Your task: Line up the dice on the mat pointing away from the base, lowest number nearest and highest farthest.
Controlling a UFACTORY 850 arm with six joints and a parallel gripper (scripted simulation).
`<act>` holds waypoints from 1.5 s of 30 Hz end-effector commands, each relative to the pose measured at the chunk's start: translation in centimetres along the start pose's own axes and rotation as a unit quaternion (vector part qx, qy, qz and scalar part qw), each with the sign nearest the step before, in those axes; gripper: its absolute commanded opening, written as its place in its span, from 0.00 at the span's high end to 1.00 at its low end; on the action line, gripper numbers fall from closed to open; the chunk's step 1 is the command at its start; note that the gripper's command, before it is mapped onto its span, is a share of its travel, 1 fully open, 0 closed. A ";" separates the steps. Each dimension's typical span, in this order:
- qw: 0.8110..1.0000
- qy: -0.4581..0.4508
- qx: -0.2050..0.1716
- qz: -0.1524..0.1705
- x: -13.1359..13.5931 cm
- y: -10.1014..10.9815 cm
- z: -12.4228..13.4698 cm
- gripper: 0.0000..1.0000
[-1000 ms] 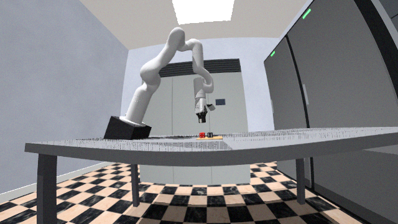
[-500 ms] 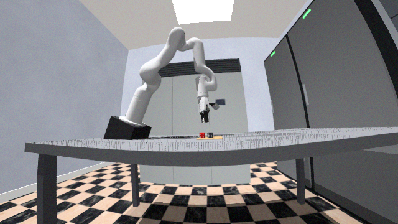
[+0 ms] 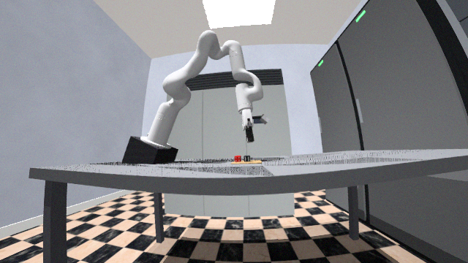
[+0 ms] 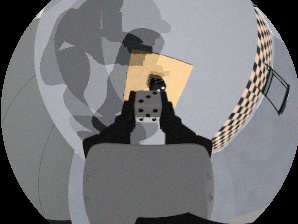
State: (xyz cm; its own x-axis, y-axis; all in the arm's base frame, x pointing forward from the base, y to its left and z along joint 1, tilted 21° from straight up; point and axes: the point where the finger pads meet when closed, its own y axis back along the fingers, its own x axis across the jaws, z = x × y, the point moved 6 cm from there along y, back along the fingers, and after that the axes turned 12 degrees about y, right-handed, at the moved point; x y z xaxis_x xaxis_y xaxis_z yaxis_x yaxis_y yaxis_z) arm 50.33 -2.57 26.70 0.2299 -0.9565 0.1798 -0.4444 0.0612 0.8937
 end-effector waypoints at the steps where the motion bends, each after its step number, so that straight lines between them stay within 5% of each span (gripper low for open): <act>1: 0.996 -0.066 -0.044 -0.029 3.2 -0.1 -1.6 0.73; 22: 0.995 -0.091 -0.040 -0.032 4.3 -0.5 -1.9 0.73; 27: 0.995 -0.091 -0.040 -0.032 4.3 -1.7 -1.8 0.73; 37: 0.995 -0.091 -0.040 -0.032 3.9 -7.4 -1.3 0.73; 45: 0.995 -0.091 -0.040 -0.032 3.8 -8.9 -1.2 0.73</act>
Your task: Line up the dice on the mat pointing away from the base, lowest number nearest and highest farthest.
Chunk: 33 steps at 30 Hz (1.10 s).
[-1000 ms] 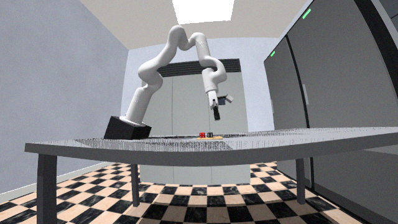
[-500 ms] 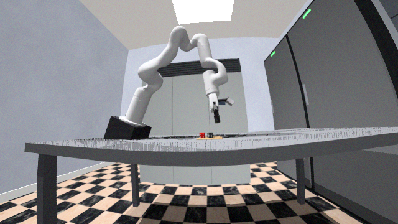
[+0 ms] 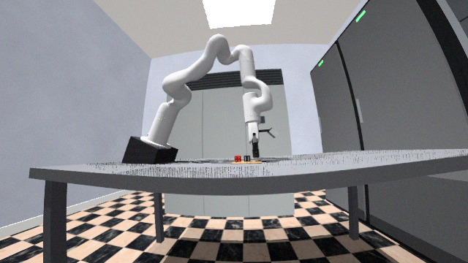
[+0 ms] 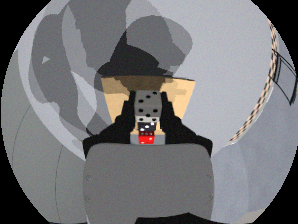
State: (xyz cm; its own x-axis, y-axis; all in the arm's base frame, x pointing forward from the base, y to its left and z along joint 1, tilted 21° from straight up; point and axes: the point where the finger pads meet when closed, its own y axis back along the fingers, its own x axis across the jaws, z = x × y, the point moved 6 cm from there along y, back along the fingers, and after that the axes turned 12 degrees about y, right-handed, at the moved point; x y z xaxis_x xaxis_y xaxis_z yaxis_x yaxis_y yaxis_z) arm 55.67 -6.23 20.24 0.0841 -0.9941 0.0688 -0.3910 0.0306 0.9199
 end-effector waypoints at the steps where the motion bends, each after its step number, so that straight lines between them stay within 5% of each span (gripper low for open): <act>1: 1.000 0.000 -0.014 -0.010 0.2 -0.7 -0.4 0.73; 33: 1.000 0.000 -0.014 -0.010 0.2 -1.3 -0.3 0.73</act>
